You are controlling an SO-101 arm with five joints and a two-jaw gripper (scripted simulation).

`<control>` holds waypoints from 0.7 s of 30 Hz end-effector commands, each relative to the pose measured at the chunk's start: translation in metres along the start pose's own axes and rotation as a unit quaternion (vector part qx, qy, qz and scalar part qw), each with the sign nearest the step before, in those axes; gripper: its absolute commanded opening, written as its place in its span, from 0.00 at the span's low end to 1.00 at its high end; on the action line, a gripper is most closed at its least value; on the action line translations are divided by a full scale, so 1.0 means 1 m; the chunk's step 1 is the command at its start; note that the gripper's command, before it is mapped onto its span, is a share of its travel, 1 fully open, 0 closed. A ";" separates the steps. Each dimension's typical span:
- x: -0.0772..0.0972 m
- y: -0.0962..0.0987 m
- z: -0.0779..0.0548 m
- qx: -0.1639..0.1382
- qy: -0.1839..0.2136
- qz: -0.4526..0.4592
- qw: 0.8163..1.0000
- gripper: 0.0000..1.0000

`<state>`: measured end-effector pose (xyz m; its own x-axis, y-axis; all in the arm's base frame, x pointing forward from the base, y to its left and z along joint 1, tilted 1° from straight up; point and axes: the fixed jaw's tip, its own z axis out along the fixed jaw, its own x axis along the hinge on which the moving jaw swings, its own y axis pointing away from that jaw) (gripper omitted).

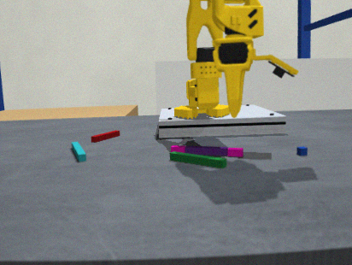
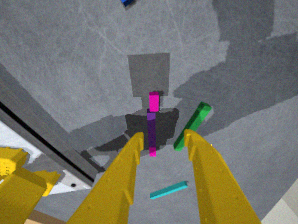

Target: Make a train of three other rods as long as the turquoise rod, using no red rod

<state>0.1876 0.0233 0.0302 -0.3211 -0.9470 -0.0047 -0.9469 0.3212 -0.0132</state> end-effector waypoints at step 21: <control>0.001 -0.002 0.006 -0.007 0.003 0.007 1.000 0.19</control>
<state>0.1878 0.0226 0.0255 -0.3252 -0.9456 0.0014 -0.9456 0.3252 -0.0002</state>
